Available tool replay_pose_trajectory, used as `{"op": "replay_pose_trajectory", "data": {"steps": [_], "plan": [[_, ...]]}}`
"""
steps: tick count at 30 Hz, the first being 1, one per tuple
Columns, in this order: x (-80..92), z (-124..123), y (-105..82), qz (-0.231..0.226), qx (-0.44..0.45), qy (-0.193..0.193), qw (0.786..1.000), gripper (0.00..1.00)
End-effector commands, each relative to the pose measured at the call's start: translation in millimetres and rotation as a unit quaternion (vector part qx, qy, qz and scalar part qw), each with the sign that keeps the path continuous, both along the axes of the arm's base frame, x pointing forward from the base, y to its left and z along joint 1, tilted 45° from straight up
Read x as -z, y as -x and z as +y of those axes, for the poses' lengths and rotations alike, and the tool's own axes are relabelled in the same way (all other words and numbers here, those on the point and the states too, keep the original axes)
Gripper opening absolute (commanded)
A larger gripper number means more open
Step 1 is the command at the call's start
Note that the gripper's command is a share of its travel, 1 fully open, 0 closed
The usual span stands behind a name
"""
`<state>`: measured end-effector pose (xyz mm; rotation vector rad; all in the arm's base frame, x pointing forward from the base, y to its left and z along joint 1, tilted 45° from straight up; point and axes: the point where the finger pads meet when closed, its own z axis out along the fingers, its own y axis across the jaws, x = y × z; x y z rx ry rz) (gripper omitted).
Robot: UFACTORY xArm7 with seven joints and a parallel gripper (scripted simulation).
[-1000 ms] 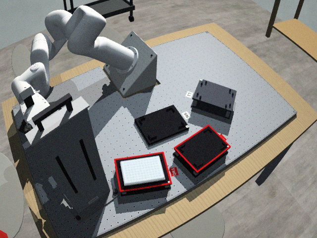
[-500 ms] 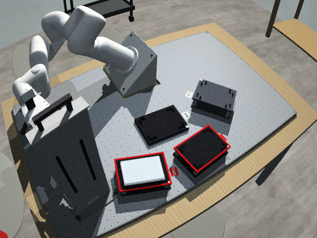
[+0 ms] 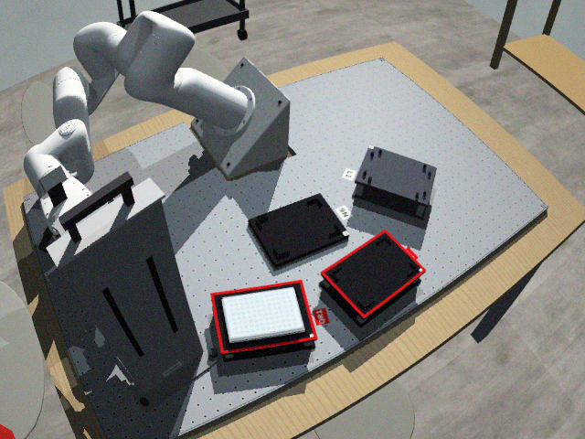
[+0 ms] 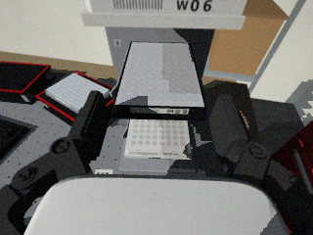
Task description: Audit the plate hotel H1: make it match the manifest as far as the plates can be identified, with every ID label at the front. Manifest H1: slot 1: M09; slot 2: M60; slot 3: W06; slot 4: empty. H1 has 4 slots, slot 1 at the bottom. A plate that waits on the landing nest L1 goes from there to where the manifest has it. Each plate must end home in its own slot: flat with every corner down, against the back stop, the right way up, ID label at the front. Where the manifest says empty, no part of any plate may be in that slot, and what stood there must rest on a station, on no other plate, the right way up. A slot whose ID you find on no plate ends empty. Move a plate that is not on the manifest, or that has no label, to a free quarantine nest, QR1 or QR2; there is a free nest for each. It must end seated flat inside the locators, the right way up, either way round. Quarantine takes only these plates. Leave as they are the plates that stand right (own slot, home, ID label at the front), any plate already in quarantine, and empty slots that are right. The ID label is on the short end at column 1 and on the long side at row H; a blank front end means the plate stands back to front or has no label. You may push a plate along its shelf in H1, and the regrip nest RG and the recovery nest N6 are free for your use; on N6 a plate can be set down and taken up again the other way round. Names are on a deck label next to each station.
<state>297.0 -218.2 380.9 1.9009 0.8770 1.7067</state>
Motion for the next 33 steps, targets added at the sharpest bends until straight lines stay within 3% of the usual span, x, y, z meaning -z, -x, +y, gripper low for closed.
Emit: {"op": "replay_pose_trajectory", "data": {"steps": [1, 33], "plan": [[0.0, 1.0, -2.7, 0.0, 0.0, 0.001, 1.0, 1.0], [2.7, 2.7, -21.1, 0.0, 0.0, 0.001, 1.0, 1.0]]}}
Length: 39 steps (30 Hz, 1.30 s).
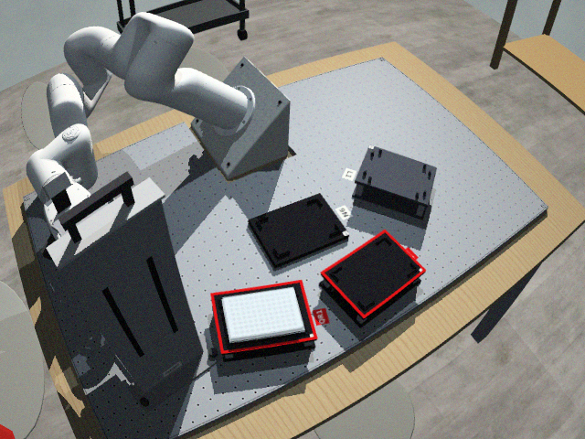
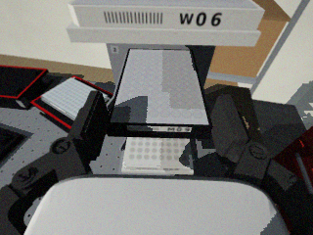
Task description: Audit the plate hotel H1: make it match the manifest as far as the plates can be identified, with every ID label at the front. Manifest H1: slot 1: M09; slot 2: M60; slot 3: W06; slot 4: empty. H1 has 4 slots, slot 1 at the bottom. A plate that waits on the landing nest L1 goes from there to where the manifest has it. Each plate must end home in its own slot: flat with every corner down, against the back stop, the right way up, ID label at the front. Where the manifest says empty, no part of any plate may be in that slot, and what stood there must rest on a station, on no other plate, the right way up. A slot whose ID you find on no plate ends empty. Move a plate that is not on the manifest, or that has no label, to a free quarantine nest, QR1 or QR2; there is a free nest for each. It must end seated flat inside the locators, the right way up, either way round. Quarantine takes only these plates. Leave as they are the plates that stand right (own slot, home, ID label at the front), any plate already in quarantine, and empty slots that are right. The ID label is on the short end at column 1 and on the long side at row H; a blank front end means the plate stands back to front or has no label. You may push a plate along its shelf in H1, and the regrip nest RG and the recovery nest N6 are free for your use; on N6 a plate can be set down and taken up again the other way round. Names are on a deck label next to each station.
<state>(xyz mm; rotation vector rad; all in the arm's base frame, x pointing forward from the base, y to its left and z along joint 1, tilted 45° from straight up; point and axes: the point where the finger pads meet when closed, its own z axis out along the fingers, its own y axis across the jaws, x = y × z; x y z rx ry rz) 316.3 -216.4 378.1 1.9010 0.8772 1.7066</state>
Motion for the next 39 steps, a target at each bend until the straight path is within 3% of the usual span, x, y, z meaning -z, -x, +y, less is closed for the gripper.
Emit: {"op": "replay_pose_trajectory", "data": {"steps": [1, 24, 25, 39], "plan": [[-0.1, 0.9, -2.5, 0.0, 0.0, 0.001, 1.0, 1.0], [0.2, 1.1, -4.5, 0.0, 0.0, 0.001, 1.0, 1.0], [0.1, 1.1, -3.9, 0.0, 0.0, 0.001, 1.0, 0.0], [0.1, 1.0, -3.9, 0.0, 0.0, 0.001, 1.0, 0.0]]}}
